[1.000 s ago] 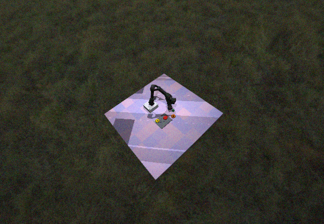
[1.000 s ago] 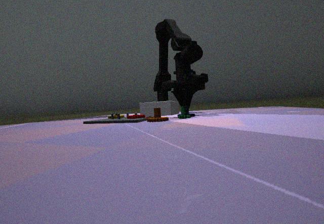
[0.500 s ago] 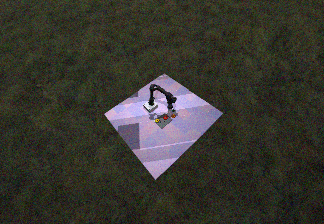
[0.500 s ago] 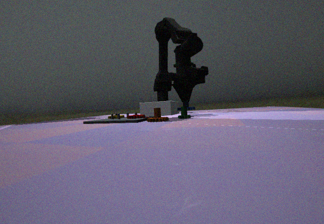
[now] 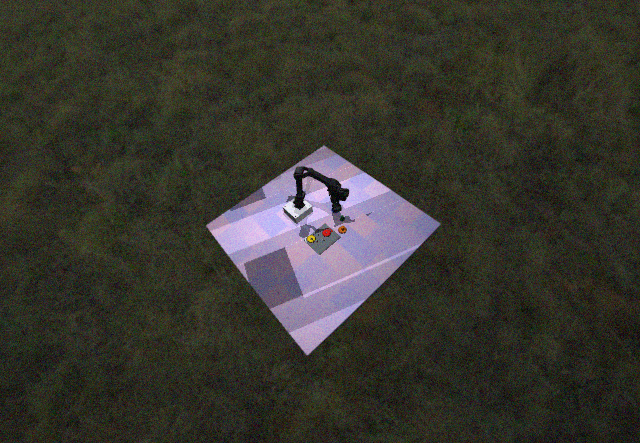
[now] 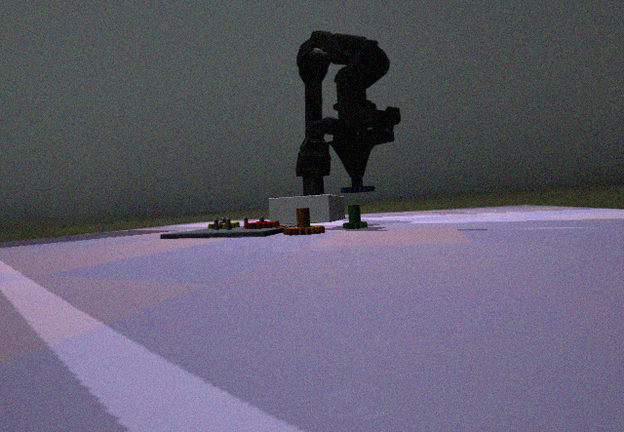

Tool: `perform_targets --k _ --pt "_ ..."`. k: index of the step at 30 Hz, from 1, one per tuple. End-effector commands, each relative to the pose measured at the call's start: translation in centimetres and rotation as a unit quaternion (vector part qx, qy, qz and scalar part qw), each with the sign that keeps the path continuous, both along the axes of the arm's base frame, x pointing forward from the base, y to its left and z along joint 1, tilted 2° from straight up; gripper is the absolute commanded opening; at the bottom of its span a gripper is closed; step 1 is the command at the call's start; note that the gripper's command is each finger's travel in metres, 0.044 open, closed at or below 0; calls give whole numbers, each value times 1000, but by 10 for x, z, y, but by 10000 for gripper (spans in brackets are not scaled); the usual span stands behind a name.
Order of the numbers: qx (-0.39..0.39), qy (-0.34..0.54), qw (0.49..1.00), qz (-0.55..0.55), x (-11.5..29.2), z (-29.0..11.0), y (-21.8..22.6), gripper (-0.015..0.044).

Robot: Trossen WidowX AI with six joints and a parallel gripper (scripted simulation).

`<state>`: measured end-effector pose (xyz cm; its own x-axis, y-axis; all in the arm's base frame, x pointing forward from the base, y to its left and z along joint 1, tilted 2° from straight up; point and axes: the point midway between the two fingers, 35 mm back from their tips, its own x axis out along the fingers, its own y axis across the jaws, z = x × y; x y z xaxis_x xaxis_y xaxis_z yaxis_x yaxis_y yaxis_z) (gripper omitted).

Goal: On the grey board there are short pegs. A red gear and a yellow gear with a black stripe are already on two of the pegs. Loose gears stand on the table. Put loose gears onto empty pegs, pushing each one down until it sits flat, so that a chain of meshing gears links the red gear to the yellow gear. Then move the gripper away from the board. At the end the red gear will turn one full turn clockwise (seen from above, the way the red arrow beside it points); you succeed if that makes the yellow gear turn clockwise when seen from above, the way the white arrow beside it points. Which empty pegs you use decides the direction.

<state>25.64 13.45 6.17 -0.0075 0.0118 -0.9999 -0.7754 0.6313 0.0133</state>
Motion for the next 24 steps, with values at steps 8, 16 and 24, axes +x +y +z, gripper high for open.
perform_targets --k 8,16,24 --pt "3 -5 1000 1 1 33 -1 0" --pt "3 -5 1000 1 -2 55 -4 0" --pt "3 -4 1000 1 -6 77 -7 0"
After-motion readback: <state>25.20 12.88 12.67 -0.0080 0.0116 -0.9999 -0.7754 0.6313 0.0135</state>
